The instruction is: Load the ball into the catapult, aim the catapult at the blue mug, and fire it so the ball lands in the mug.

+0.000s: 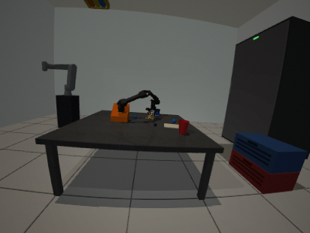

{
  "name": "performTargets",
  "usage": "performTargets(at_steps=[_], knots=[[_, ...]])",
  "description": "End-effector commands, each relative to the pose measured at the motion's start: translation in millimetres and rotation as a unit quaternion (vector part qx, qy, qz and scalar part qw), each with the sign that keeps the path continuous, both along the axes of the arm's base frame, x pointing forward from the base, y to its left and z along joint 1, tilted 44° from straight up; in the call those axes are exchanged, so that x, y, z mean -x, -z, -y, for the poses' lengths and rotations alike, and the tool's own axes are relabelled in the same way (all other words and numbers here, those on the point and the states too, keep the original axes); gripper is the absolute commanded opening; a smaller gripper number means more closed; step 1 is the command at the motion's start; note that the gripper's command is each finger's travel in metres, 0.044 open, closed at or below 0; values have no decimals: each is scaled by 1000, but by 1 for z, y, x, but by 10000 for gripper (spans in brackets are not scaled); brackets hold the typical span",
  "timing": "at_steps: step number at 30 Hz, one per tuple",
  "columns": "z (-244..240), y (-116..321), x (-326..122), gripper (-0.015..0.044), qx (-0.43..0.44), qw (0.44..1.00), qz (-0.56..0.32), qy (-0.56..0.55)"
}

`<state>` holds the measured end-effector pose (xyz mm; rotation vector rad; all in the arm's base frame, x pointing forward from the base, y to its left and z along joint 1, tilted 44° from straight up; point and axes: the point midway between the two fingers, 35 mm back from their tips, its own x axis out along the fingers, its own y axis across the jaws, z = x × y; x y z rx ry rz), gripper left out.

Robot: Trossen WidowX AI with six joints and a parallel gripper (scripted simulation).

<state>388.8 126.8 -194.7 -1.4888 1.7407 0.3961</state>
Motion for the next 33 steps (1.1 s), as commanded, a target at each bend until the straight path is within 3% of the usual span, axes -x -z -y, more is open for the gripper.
performTargets(at_steps=[1,7,13,15,22,27,33], knots=[[0,0,0,289,-1,1000,1,1],[-18,-17,-3,440,-6,1000,9,4],[-71,-74,0,440,-21,999,33,16],[-58,-57,-1,440,-14,1000,25,9],[-67,-70,1,440,-15,999,32,21],[-36,-38,2,440,0,1000,3,-2],[-33,-36,2,440,1,1000,1,-3]])
